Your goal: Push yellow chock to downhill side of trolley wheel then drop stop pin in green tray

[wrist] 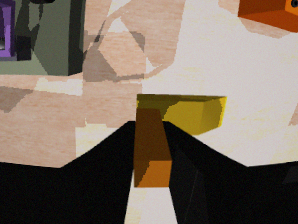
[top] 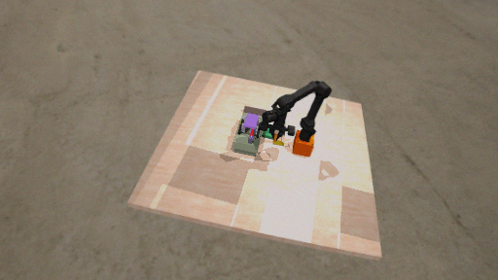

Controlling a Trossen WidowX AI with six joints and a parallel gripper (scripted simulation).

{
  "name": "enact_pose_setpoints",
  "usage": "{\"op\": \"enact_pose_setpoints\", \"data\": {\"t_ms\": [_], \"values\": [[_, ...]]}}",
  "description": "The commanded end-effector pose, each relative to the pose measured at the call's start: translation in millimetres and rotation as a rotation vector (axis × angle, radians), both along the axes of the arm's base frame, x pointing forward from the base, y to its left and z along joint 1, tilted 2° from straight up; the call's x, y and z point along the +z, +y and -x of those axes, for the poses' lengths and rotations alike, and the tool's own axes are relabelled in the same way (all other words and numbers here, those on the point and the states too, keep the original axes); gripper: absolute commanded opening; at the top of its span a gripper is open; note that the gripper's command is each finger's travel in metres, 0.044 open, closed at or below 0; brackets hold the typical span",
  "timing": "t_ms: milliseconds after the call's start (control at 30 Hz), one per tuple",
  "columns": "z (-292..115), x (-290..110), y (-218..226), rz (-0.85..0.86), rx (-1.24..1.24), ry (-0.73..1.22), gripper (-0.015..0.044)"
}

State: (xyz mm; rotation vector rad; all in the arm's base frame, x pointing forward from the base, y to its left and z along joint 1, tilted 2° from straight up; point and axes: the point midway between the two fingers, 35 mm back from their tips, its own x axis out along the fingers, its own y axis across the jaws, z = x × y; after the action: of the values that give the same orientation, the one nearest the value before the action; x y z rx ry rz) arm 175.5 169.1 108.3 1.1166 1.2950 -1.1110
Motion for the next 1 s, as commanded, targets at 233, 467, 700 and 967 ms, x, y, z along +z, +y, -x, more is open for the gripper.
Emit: {"op": "enact_pose_setpoints", "data": {"t_ms": [233,467,700,967], "values": [[-3.0,-0.8,-8.1,0.0,-0.055,0.001,0.0],[-12.2,-3.2,-33.9,0.003,-0.055,0.0,0.0],[-20.8,-5.4,-58.1,0.005,-0.055,-0.001,0.0],[-30.4,-7.8,-85.4,0.008,-0.055,-0.002,0.0]]}}
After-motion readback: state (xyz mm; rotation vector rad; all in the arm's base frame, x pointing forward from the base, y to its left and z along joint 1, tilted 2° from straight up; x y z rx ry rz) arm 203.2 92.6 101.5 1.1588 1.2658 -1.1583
